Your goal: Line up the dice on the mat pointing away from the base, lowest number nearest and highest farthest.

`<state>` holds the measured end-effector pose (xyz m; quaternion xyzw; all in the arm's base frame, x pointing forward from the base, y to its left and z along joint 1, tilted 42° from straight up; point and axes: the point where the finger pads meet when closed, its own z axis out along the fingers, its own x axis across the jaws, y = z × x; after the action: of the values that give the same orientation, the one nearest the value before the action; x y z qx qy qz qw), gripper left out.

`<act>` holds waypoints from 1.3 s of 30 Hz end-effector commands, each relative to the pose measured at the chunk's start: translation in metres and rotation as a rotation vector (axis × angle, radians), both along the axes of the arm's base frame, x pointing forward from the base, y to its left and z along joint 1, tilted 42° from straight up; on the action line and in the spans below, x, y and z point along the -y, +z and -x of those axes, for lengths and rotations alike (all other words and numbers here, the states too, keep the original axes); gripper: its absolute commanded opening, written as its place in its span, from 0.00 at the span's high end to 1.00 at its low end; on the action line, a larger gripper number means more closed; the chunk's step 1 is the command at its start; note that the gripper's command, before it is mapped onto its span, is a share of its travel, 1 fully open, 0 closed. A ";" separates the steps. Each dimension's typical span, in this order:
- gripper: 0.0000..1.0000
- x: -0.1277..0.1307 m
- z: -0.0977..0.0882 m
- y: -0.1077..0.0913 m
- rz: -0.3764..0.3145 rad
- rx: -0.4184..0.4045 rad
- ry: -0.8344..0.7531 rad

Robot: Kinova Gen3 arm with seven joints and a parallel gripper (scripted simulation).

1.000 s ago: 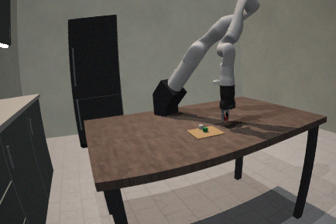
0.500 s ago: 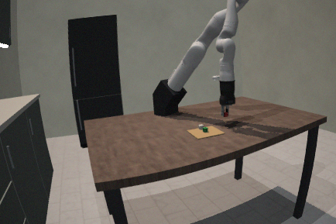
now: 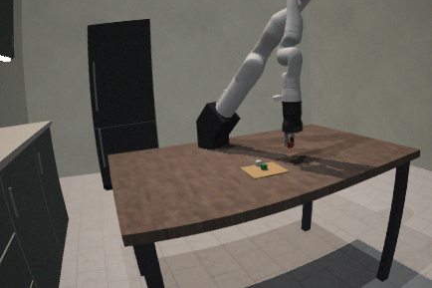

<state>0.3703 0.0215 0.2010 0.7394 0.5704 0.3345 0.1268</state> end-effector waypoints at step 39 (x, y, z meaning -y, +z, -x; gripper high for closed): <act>0.60 0.005 0.014 0.025 -0.004 0.014 0.003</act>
<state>0.3557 0.0225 0.2208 0.7324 0.5776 0.3374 0.1272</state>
